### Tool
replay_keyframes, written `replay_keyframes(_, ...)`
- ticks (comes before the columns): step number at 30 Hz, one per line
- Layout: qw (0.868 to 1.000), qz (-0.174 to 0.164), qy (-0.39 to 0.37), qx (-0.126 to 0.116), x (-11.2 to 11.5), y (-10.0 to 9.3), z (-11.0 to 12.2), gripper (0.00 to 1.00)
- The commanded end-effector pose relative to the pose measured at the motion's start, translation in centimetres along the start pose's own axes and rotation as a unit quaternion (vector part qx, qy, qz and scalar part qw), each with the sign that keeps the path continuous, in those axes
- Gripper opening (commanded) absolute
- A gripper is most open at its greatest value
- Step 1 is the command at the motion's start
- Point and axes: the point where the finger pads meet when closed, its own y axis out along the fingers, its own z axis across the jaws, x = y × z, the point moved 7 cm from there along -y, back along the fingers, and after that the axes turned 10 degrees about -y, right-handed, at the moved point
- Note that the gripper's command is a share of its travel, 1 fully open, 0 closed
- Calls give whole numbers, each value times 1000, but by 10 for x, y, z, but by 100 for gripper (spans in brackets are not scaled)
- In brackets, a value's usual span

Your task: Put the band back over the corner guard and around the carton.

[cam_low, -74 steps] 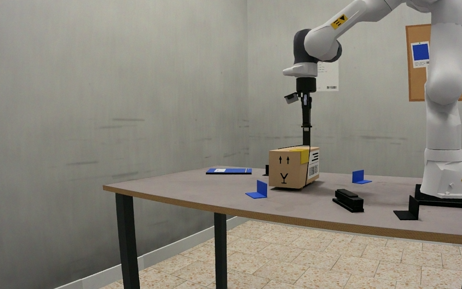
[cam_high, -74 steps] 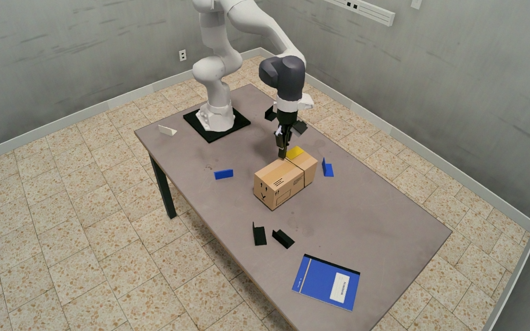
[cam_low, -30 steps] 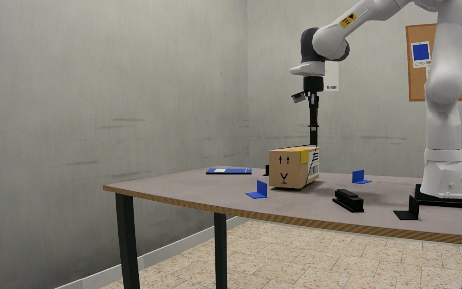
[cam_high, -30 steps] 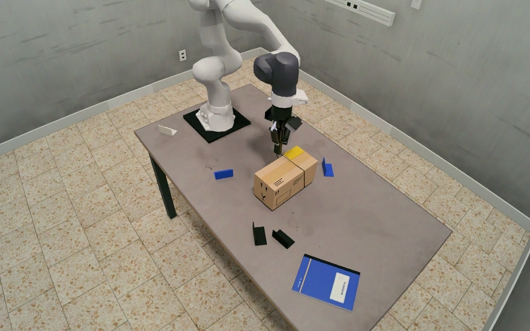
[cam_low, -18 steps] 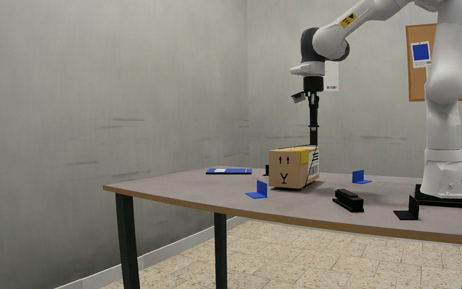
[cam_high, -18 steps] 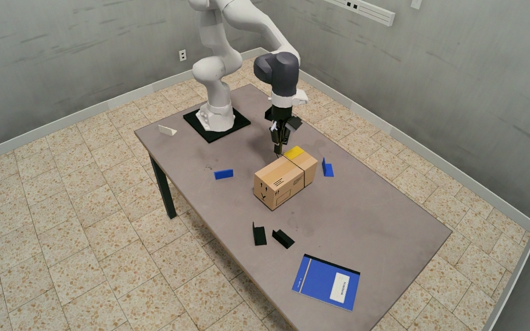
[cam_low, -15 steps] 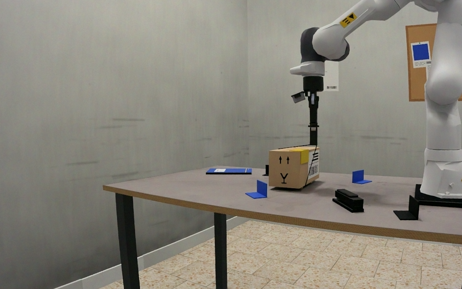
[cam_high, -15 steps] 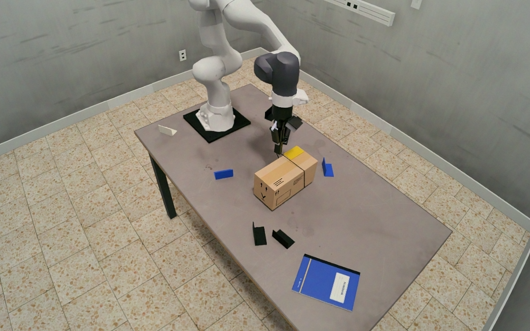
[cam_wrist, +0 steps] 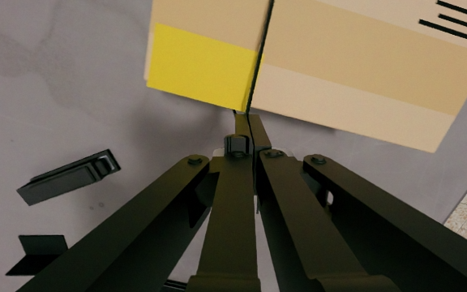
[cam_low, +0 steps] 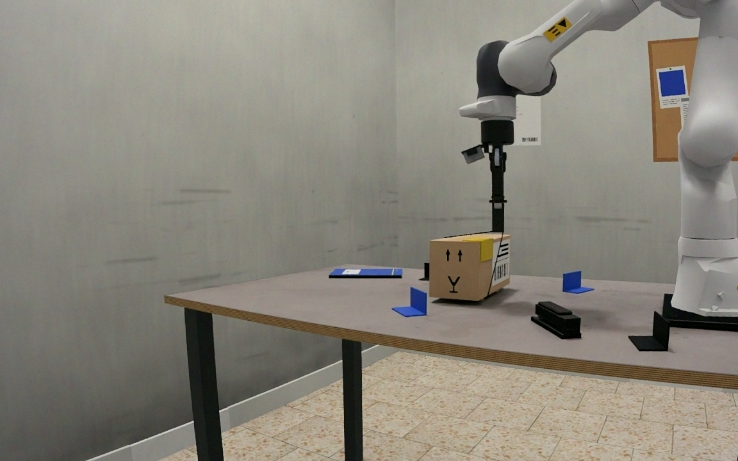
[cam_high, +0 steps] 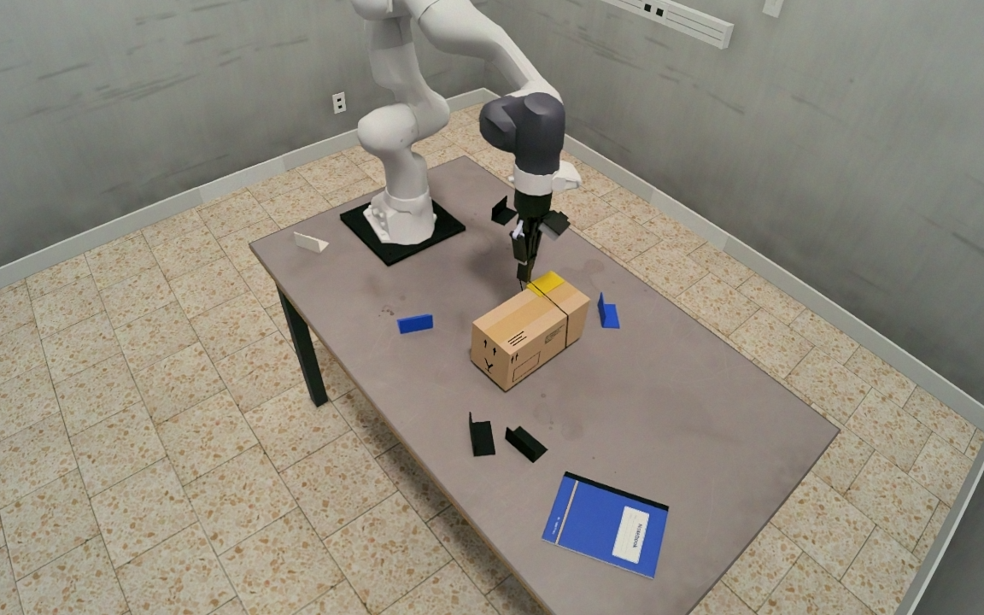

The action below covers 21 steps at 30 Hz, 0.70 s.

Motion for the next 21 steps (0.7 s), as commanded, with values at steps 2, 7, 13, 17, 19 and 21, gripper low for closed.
replay_keyframes(2, 1000, -2, 11, -2, -3, 1, -12, 10)
replay_keyframes(7, 1000, -2, 11, -2, -8, 1, -22, 10)
replay_keyframes(13, 1000, -2, 11, -2, -11, 1, -29, 10)
replay_keyframes(17, 1000, -2, 11, -2, -13, 1, -34, 10)
replay_keyframes(19, 1000, -2, 11, -2, -14, 1, -35, 10)
replay_keyframes(21, 1000, -2, 11, -2, -14, 1, -36, 10)
